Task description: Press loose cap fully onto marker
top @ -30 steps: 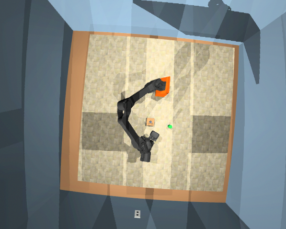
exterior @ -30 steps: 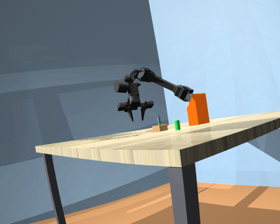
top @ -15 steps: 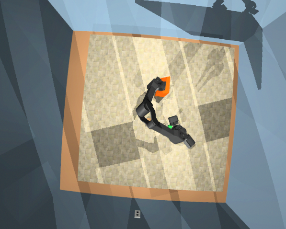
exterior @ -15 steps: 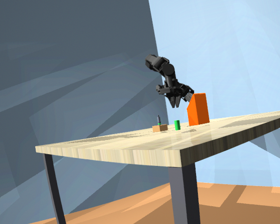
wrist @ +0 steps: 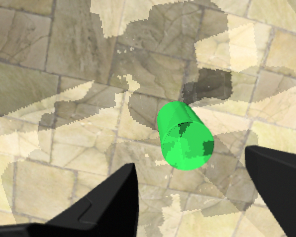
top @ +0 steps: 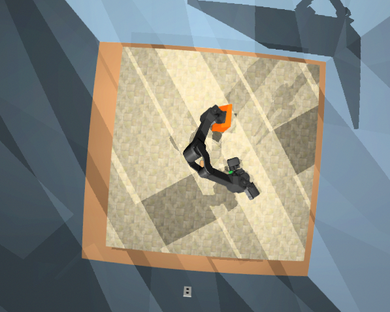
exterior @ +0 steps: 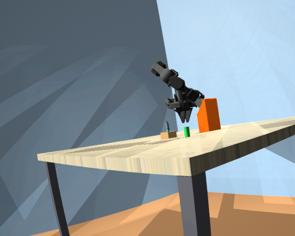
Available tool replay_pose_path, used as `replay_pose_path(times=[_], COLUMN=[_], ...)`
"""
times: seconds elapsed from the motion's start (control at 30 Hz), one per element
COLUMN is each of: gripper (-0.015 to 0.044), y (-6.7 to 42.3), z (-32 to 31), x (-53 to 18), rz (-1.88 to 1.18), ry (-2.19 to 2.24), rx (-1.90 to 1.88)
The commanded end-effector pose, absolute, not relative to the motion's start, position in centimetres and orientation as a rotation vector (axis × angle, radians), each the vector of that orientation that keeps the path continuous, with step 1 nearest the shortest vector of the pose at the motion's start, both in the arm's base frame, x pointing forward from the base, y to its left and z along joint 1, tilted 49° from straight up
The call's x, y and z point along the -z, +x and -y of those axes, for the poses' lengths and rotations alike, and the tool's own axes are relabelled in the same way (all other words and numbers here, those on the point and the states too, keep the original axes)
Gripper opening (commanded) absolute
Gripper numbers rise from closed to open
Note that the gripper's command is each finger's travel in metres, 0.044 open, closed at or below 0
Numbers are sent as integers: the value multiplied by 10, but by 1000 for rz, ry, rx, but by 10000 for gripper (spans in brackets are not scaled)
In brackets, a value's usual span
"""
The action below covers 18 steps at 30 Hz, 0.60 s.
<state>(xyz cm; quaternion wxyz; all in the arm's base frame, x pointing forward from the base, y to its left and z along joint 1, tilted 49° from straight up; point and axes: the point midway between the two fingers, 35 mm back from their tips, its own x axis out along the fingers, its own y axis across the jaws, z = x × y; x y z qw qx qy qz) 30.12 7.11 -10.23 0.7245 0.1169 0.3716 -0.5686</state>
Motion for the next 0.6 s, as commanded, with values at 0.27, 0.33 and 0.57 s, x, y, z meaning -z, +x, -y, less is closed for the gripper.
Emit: replay_pose_path(times=[0.27, 0.33, 0.57], gripper=[240, 240, 240], y=[302, 303, 303], z=[-57, -54, -46], x=[115, 117, 125], rz=[-818, -818, -818], ry=[250, 250, 249], rx=[1251, 1251, 1252])
